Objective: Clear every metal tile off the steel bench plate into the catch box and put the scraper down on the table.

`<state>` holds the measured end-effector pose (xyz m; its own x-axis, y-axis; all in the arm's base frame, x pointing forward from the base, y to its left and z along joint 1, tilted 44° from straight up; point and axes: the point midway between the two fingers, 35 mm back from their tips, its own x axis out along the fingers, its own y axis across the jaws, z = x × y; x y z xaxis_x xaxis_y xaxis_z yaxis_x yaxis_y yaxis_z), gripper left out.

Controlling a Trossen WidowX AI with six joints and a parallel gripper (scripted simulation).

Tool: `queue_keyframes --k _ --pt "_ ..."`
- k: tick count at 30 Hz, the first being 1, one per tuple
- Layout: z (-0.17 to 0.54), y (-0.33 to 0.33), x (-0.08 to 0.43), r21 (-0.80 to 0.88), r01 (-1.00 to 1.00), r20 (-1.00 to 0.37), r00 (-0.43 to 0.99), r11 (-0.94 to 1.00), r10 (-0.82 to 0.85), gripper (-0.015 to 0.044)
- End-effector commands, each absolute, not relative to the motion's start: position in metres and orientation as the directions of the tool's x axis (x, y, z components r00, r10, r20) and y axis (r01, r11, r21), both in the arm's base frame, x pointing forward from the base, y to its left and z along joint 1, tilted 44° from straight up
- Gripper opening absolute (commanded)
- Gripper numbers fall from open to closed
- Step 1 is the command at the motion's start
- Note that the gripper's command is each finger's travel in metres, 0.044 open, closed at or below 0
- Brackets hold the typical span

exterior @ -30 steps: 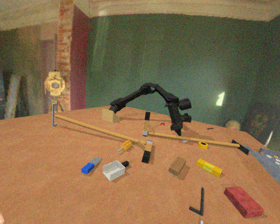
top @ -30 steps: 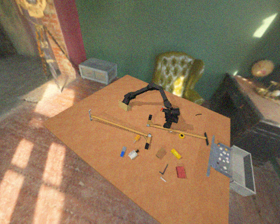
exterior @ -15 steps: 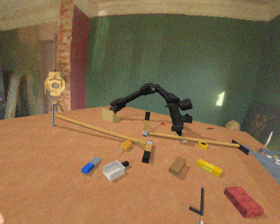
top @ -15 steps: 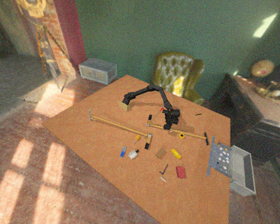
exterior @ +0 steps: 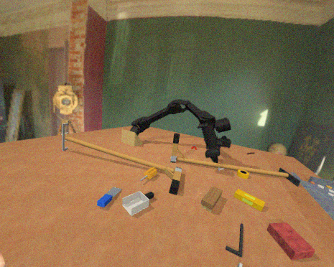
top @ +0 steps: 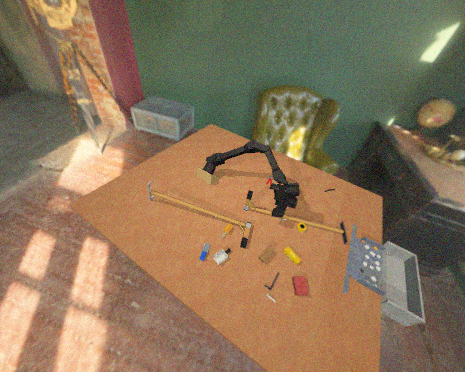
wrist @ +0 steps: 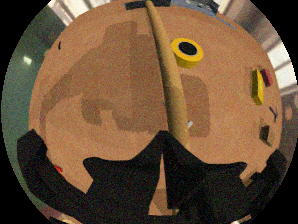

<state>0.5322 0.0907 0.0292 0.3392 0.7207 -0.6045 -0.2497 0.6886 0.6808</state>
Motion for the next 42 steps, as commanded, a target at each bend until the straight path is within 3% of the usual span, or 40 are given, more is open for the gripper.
queue_keyframes --k 1,35,42 --pt "0.020 0.085 0.534 0.678 -0.243 -0.611 0.337 0.694 0.716 0.0000" --pt "-0.002 0.064 0.549 0.677 -0.244 -0.611 0.338 0.694 0.716 0.0000" --pt "0.020 0.058 0.551 0.676 -0.252 -0.607 0.341 0.692 0.718 0.0000"
